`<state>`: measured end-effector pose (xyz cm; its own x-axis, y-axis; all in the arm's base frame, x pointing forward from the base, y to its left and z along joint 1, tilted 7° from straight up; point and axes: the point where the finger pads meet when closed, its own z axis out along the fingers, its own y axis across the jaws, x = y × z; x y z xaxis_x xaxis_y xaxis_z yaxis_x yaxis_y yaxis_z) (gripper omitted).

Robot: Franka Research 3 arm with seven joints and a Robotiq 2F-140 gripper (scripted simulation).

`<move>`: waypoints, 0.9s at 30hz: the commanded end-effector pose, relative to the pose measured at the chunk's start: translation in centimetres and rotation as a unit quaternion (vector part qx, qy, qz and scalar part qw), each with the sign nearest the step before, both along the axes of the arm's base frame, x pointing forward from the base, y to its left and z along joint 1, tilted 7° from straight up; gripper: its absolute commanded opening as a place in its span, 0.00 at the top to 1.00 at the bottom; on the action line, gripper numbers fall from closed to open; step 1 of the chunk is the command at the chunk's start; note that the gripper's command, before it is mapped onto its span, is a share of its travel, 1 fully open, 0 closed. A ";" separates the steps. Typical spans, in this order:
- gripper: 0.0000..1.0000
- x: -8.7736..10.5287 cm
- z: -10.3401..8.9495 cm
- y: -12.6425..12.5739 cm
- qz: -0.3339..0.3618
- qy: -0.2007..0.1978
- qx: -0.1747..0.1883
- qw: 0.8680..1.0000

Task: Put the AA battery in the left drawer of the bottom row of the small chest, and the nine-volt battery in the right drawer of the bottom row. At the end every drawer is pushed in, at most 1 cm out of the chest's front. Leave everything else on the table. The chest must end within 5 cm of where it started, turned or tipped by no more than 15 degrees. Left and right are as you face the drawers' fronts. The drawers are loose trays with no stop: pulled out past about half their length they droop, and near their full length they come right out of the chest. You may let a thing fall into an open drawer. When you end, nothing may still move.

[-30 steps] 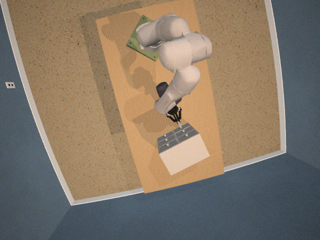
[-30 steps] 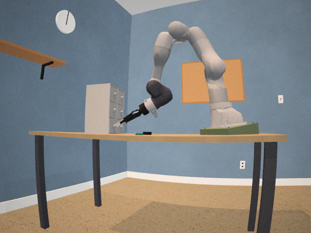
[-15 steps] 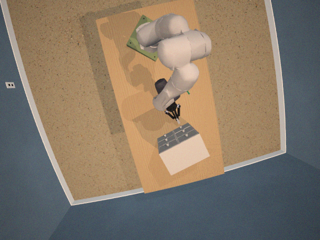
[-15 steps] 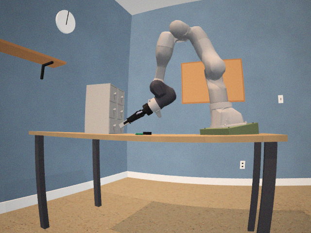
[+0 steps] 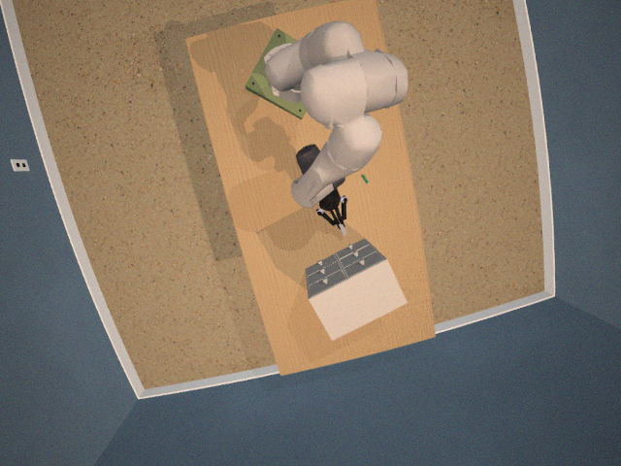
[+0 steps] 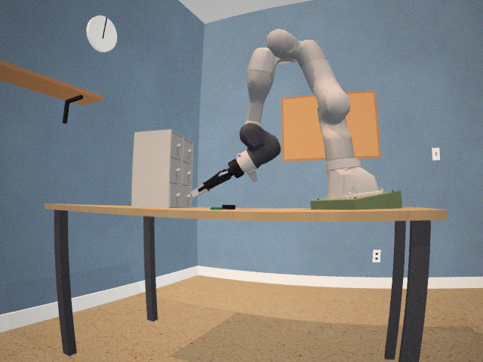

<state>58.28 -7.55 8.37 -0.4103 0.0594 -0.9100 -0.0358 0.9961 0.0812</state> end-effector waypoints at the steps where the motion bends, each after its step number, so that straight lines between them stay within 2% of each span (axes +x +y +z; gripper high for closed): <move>1: 1.00 -0.6 1.1 -0.2 0.002 -0.002 -0.005 1.000; 4: 1.00 -1.0 1.6 -0.3 0.002 -0.002 -0.005 1.000; 11: 1.00 -4.0 6.0 -0.7 0.002 -0.002 -0.005 1.000; 15: 1.00 -5.2 7.7 -0.9 0.002 -0.002 -0.005 1.000; 27: 1.00 -5.6 8.2 -0.9 0.002 -0.002 -0.005 1.000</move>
<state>53.01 -8.28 16.89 -0.3968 0.0453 -0.9168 -0.0454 0.9966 0.0689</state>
